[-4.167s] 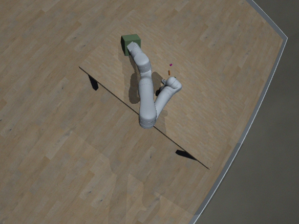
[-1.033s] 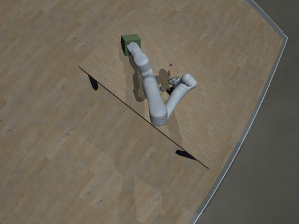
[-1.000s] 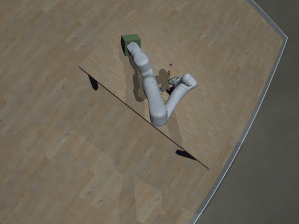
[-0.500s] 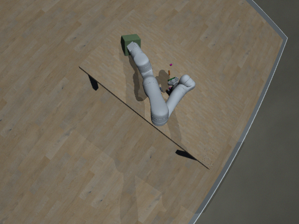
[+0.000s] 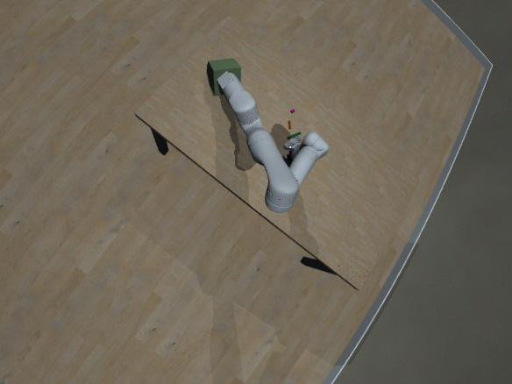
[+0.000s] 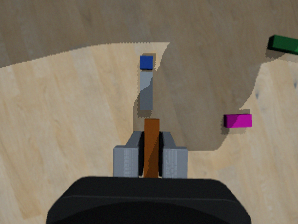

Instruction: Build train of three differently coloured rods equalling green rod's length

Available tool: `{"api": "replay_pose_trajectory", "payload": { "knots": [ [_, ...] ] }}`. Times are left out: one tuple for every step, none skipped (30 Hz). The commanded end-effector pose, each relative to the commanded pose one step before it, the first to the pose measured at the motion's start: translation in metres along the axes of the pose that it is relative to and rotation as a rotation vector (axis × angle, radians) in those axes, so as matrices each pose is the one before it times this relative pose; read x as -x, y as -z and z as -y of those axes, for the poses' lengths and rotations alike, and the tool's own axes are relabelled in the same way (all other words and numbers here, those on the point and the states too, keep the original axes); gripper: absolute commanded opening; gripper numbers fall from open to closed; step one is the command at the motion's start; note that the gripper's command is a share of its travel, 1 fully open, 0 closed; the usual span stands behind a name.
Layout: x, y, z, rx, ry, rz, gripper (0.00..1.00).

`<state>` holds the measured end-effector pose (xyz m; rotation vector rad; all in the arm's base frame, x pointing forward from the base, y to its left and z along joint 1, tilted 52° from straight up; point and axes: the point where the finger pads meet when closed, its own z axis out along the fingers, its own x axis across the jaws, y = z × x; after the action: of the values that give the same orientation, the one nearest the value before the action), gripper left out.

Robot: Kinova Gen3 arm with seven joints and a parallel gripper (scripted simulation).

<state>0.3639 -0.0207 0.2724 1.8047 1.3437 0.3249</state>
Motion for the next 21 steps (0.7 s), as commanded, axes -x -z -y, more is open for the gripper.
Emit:
{"api": "replay_pose_trajectory", "payload": {
  "knots": [
    [0.00454,-0.00839,0.00226,-0.00399,0.00513,0.01879,0.24],
    [0.00000,-0.00235,-0.00001,-0.00002,0.00001,0.00000,0.24],
    [-0.00001,-0.00211,-0.00002,0.00001,-0.00001,0.00000,0.24],
    [-0.00001,-0.00186,-0.00001,0.00001,-0.00001,0.00000,0.24],
    [0.00001,-0.00161,0.00001,-0.00004,0.00003,0.00000,0.24],
    [-0.00001,-0.00136,-0.00002,0.00003,-0.00002,0.00000,0.24],
    [0.00000,0.00000,0.00000,0.00000,0.00000,0.00000,0.24],
    [0.00000,0.00000,0.00000,0.00000,0.00000,0.00000,0.24],
    [-0.00001,-0.00112,-0.00001,0.00001,-0.00001,0.00000,0.24],
    [0.00000,-0.00089,0.00000,-0.00001,0.00000,0.00000,0.24],
    [0.00000,-0.00067,0.00000,-0.00001,0.00001,0.00000,0.24],
    [0.00000,-0.00047,0.00000,-0.00001,0.00001,0.00000,0.24],
    [0.00000,-0.00030,0.00000,-0.00001,0.00001,0.00000,0.24],
    [0.00000,-0.00016,0.00000,-0.00001,0.00000,0.00000,0.24],
    [0.00000,-0.00006,0.00000,0.00000,0.00000,0.00000,0.24],
    [0.00000,-0.00001,0.00000,0.00000,0.00000,0.00000,0.24],
    [0.00000,0.00000,0.00000,0.00000,0.00000,0.00000,0.24],
    [0.00000,0.00000,0.00000,0.00000,0.00000,0.00000,0.24],
    [0.00000,0.00000,0.00000,0.00000,0.00000,0.00000,0.24],
    [0.00000,0.00000,0.00000,0.00000,0.00000,0.00000,0.24],
    [0.00000,0.00000,0.00000,0.00000,0.00000,0.00000,0.24]
  ]
}}
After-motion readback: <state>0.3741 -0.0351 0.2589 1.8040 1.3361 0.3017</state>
